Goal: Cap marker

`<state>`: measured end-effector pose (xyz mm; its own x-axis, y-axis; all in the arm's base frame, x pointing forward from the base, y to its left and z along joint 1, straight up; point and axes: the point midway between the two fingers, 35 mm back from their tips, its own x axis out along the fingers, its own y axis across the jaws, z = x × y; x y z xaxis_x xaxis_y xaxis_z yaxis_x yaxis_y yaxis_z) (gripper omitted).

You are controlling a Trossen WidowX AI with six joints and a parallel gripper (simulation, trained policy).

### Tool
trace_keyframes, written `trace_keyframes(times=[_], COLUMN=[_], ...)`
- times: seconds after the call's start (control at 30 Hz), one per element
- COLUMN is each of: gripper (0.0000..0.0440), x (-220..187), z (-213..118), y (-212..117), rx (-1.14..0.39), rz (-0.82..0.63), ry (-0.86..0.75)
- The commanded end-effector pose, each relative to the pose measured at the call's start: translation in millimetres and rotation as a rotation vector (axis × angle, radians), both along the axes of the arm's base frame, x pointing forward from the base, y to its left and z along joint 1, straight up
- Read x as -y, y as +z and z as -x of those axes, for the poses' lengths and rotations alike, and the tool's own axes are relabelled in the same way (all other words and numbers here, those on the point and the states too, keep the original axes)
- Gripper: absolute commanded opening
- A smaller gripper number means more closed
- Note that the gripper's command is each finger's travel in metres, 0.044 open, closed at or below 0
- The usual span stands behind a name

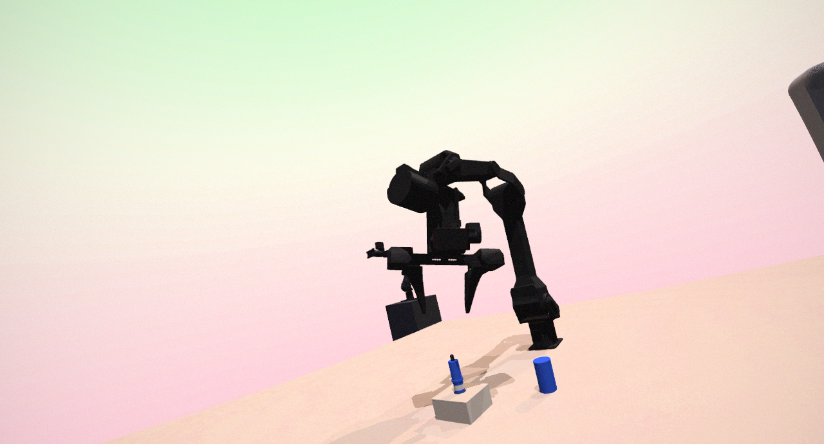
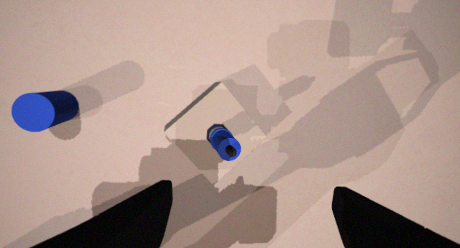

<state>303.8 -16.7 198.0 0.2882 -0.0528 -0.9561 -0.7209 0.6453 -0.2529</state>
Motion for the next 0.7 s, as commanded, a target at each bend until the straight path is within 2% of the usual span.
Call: trace_keyframes(times=[0.0,0.67], gripper=[0.0327,0.0333], x=[-6.0,-43.7], z=[0.5,11.6], y=[-8.2,-37.3], rx=[-0.038,-0.194], rz=[-0.002,-0.034], ry=[0.004,0.049])
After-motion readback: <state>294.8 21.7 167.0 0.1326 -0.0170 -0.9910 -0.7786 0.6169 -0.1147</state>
